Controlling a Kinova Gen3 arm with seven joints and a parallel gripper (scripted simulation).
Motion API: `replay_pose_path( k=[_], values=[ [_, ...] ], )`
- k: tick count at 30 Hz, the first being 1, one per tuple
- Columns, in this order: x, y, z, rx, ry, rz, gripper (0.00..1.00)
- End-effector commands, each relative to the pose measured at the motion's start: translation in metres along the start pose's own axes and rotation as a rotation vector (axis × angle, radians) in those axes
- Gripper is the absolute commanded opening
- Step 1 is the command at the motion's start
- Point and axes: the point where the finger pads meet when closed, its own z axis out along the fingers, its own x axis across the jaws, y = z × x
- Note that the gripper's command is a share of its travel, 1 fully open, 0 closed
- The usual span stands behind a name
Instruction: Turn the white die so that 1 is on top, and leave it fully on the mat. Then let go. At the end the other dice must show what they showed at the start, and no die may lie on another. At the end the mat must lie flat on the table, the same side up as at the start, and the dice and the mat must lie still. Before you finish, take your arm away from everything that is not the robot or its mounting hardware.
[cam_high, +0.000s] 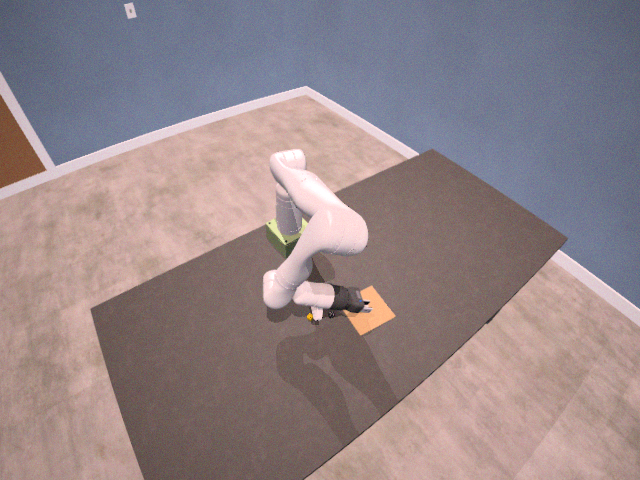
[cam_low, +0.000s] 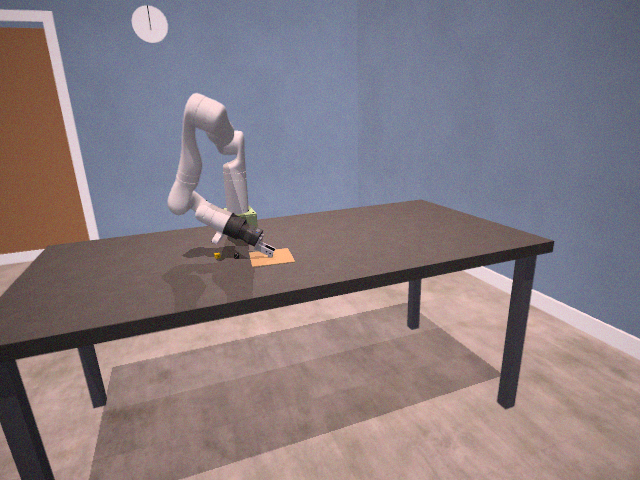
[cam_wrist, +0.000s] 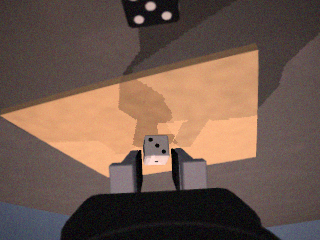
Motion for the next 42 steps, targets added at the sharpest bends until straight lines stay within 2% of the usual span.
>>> replay_pose_path(
  k=[1,5,6,42],
  values=[
    [-0.0004,0.0006,-0.0002,-0.001,-0.001,-0.001,0.58],
    [-0.0004,0.0006,-0.0002,-0.001,-0.001,-0.001,0.58],
    [-0.0004,0.0006,-0.0002,-0.001,-0.001,-0.001,0.64],
    [-0.0004,0.0006,-0.0002,-0.001,-0.001,-0.001,0.64]
  ],
)
